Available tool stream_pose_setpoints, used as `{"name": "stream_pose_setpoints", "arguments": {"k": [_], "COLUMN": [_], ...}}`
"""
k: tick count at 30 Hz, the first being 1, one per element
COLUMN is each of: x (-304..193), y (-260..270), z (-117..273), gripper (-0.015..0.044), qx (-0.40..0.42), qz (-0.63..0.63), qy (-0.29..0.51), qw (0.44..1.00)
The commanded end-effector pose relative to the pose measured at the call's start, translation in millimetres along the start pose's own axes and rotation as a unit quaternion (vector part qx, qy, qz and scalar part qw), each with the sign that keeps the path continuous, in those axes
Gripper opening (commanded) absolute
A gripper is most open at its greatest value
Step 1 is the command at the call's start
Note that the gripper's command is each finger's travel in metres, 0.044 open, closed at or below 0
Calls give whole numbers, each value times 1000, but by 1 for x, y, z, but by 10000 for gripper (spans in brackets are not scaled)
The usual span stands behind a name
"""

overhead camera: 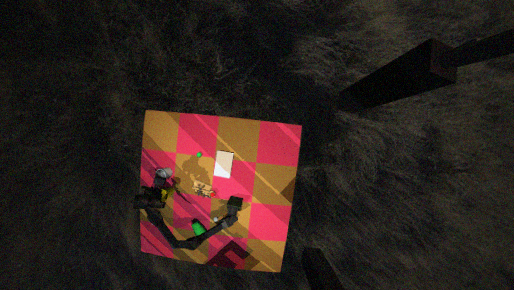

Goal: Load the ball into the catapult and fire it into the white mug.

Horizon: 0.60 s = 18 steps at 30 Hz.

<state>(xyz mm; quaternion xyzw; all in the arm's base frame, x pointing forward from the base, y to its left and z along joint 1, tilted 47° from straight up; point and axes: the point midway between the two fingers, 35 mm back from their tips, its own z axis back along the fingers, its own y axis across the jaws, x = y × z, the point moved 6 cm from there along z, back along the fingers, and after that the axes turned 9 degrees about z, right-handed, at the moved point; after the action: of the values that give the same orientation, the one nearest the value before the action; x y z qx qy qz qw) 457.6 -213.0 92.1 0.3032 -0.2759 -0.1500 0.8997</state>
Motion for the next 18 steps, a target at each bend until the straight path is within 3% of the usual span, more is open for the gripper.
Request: {"name": "stream_pose_setpoints", "arguments": {"k": [1,3,18], "x": [0,0,0], "y": [0,0,0], "z": [-1,-1,-1], "gripper": [440,440,46], "qx": [4,4,4], "qz": [-2,-2,-2], "qy": [0,0,0], "qw": [1000,1000,1000]}}
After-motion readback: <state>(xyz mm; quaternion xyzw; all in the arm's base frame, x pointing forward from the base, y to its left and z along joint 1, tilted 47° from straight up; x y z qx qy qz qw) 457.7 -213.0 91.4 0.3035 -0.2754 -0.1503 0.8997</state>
